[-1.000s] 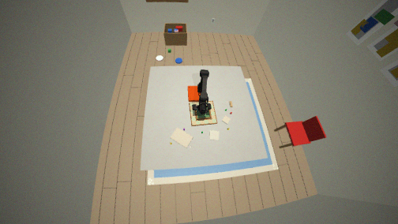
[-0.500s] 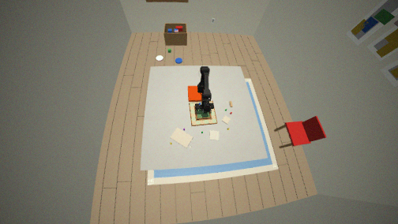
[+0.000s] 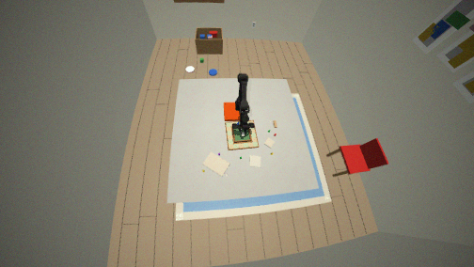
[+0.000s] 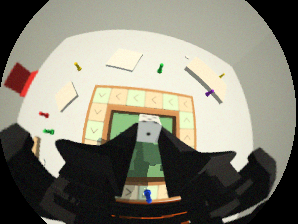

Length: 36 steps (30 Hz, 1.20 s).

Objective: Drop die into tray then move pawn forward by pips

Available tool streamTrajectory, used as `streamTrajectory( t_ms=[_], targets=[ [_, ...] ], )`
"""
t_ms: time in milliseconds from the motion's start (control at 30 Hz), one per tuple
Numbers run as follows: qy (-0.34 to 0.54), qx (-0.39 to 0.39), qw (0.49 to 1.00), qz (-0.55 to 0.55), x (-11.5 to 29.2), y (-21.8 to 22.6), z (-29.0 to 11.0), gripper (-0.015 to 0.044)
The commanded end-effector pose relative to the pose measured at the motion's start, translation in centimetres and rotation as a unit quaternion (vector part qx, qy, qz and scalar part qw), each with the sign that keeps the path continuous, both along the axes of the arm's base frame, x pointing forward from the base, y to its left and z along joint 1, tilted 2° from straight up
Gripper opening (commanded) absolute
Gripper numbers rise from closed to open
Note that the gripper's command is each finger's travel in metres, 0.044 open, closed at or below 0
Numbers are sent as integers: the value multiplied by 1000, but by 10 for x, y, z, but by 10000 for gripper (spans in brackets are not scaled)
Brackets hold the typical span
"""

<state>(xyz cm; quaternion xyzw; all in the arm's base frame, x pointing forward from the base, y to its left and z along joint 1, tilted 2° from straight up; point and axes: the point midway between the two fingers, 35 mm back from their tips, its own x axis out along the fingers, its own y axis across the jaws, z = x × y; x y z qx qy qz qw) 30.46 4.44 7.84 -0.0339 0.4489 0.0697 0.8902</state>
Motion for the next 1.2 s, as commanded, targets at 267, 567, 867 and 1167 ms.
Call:
streamTrajectory(
  t_ms=[267, 567, 867, 1167],
  targets=[
    [-97, 16, 995, -3, -9, -1, 8, 0],
    [-96, 16, 995, -3, -39, -5, 32, 0],
    [-96, 15, 995, 0, -38, -5, 31, 0],
    [-96, 15, 995, 0, -38, -5, 31, 79]
  ],
)
